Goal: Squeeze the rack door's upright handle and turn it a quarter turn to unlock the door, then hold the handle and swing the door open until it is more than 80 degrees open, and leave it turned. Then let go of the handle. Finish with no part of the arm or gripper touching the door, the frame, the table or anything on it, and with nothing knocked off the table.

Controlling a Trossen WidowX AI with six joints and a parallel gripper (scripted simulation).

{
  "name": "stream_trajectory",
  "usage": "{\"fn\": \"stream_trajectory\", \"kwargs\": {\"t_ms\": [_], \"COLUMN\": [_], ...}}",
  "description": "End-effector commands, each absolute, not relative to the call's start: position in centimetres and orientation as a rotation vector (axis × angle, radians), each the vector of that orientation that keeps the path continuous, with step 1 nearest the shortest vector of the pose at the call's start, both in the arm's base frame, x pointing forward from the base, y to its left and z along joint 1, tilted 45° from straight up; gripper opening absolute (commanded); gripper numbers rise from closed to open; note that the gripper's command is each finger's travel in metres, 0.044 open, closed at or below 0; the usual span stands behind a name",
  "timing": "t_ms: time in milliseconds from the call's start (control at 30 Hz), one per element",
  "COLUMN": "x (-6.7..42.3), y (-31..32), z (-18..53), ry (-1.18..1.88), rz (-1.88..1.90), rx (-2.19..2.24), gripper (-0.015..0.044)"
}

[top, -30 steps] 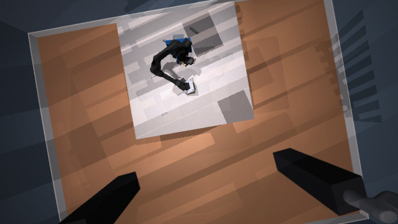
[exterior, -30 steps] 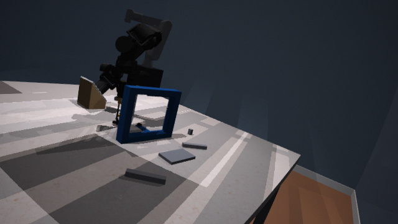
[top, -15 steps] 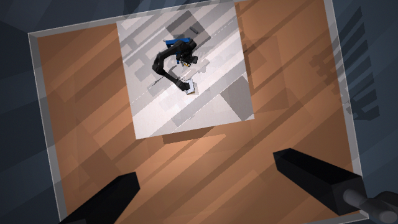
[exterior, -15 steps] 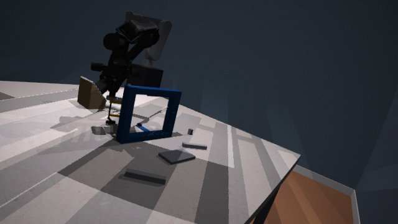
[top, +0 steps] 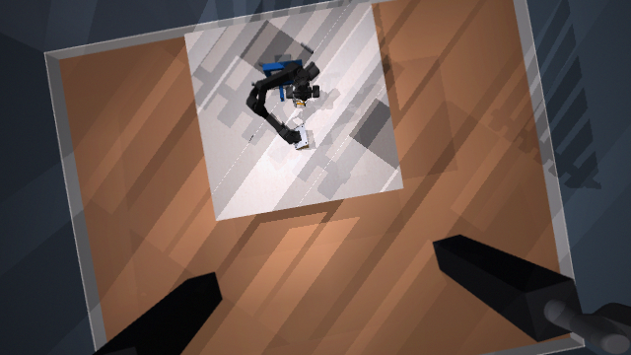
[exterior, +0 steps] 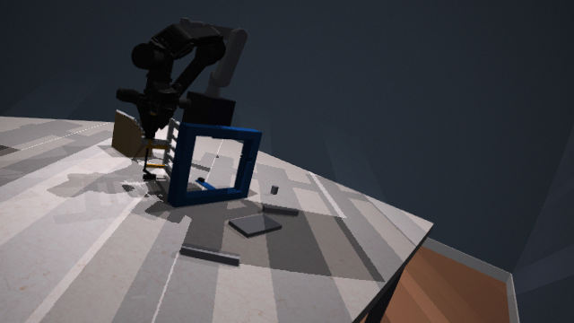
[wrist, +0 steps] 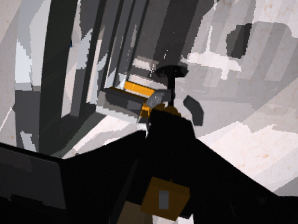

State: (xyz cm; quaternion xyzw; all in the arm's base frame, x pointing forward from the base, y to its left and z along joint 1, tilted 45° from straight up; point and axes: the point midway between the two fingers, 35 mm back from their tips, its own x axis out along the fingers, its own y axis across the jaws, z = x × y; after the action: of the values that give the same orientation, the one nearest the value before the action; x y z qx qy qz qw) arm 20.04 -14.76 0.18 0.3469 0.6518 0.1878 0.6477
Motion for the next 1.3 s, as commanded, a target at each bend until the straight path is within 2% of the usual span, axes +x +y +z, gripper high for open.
{"fn": "stream_trajectory", "kwargs": {"t_ms": [0, 867, 1200, 1267], "x": [20.1, 20.3, 20.3, 20.3], "y": [-15.7, -17.5, -17.5, -17.5], "z": [-0.7, -2.4, -2.4, -2.4], "ry": [1.458, 1.402, 1.402, 1.402], "rz": [0.489, 0.596, 0.596, 0.596], "rx": [0.71, 0.583, 0.583, 0.583], "gripper": [0.0022, 0.0022, 0.0285, 0.0294]}}
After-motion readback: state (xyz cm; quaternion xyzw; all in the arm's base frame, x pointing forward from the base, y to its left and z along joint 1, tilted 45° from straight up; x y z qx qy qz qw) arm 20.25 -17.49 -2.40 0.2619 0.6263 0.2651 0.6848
